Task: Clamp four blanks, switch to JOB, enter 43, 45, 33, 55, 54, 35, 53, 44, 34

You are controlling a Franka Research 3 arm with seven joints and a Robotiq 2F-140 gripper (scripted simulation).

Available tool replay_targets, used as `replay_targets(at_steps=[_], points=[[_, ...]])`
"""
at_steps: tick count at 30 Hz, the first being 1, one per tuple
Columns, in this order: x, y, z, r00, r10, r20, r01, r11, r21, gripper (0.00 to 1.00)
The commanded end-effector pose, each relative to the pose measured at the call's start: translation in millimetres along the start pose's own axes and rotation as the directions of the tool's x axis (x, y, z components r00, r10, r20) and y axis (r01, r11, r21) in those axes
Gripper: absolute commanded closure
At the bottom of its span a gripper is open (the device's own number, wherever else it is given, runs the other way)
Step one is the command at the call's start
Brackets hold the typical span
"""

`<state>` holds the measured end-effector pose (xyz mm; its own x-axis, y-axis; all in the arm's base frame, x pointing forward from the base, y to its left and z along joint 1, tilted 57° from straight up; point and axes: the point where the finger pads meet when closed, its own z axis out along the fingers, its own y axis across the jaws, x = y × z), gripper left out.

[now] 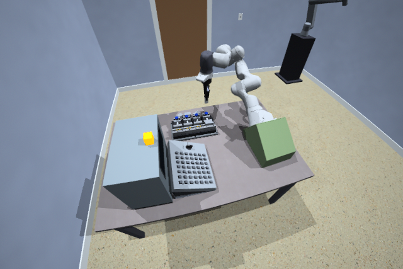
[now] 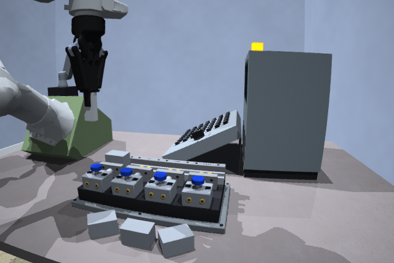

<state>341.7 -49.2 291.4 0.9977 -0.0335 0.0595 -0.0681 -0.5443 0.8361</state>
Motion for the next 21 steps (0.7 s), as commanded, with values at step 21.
replay_targets(at_steps=[21], points=[[0.4,1.0,32.5,1.000,-0.007,-0.004,0.007,1.000,-0.002,1.00]])
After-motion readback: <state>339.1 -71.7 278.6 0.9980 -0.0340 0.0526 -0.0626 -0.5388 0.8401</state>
